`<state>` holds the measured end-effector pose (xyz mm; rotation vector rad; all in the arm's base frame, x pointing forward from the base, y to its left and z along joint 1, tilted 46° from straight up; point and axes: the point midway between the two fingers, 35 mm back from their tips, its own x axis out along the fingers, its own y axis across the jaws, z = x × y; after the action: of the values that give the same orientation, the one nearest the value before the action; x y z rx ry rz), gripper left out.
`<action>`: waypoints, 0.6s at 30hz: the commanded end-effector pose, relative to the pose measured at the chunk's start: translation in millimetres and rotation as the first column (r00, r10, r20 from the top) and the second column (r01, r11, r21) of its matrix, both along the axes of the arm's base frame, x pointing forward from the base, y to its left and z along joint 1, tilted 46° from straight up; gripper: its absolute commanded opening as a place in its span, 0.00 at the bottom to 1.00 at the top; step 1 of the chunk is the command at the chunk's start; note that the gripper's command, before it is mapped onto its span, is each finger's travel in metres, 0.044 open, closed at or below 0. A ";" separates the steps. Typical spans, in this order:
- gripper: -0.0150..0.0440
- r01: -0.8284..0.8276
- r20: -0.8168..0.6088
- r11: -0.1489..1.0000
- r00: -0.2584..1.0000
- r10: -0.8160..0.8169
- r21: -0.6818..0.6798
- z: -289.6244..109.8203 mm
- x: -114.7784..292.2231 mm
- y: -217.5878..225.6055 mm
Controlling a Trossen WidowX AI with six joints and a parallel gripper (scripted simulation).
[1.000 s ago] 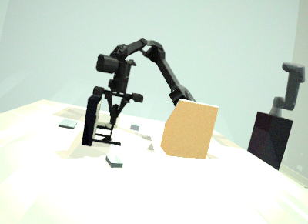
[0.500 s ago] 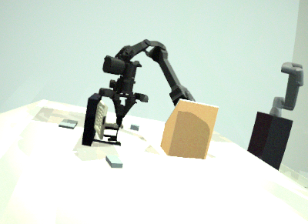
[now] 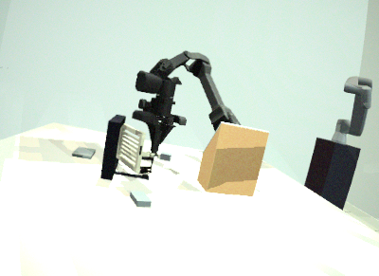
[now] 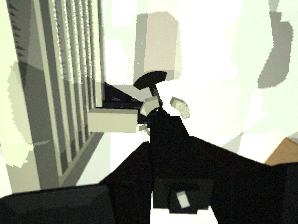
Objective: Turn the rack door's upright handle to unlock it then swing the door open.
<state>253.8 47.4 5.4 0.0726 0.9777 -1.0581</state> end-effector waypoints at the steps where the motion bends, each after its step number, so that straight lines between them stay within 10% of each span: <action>1: 0.27 -0.072 -0.065 0.997 0.995 0.070 -0.016 6.0 -6.4 -8.0; 18: 0.27 -0.267 -0.261 0.964 0.932 0.252 -0.021 30.4 -22.8 -35.7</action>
<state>233.5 18.5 30.1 -0.1761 1.1274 -0.9003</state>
